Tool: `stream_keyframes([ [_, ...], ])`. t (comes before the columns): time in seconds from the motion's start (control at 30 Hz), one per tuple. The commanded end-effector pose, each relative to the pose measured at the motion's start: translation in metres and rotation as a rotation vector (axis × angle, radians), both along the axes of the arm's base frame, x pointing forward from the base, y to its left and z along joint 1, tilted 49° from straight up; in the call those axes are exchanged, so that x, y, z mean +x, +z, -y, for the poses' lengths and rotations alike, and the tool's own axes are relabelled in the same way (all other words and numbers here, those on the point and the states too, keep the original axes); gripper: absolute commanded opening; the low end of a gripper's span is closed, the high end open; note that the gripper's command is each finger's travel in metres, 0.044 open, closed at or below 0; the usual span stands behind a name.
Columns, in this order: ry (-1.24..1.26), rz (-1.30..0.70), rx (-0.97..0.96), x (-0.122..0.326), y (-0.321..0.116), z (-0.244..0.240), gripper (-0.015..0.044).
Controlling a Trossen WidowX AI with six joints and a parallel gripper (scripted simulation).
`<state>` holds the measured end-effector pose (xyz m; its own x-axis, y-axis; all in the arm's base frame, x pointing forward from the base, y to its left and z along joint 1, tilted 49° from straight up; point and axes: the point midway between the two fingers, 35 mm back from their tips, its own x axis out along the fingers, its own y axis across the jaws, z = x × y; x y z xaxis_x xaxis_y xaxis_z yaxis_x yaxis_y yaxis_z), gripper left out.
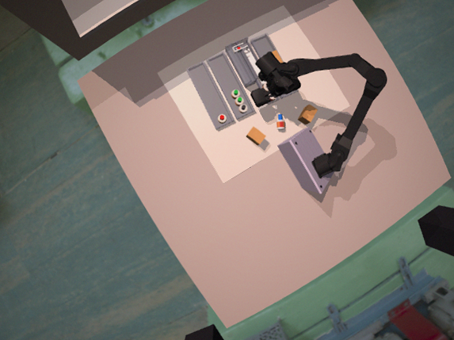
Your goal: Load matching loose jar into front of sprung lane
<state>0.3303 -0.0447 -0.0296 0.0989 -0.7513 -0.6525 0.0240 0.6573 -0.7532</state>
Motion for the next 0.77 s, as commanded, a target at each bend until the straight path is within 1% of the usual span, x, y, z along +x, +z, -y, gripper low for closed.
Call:
stream_keyframes([
  [0.0, 0.000, 0.008, 0.001, 0.001, 0.008, -0.009, 0.0279],
  [0.33, 0.000, 0.008, 0.001, -0.003, 0.012, -0.014, 0.0279],
  [0.73, 0.000, 0.006, 0.002, -0.042, 0.008, -0.013, 0.0279],
])
